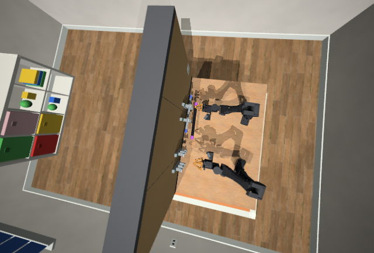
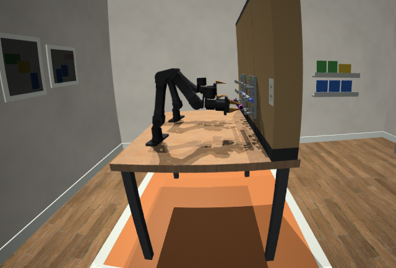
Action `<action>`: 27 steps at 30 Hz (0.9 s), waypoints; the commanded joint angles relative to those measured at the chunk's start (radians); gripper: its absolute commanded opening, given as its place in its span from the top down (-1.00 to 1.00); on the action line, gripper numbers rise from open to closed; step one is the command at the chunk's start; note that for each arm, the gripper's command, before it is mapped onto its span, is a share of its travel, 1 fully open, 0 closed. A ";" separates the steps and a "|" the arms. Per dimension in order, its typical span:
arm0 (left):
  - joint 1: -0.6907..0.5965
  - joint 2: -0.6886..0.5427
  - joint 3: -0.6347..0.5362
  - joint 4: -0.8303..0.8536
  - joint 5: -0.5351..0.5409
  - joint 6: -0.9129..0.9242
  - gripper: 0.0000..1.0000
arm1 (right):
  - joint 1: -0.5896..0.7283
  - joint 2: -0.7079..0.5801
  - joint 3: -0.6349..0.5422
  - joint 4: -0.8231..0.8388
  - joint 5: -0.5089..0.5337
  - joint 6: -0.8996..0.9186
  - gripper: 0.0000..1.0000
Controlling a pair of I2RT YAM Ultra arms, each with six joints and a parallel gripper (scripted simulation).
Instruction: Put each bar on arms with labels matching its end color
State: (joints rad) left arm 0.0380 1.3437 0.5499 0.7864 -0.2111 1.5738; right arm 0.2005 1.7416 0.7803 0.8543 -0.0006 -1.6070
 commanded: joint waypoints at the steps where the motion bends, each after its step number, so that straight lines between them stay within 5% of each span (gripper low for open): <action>1: 0.009 0.006 -0.004 0.017 -0.006 -0.003 -1.00 | 0.022 -0.055 0.033 0.019 0.027 0.038 1.00; 27: 0.009 0.006 -0.004 0.017 -0.006 -0.003 -1.00 | 0.161 -0.112 0.107 -0.112 0.165 0.039 1.00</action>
State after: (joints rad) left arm 0.0380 1.3437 0.5499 0.7864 -0.2111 1.5738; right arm 0.3412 1.6817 0.8333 0.7155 0.1413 -1.6070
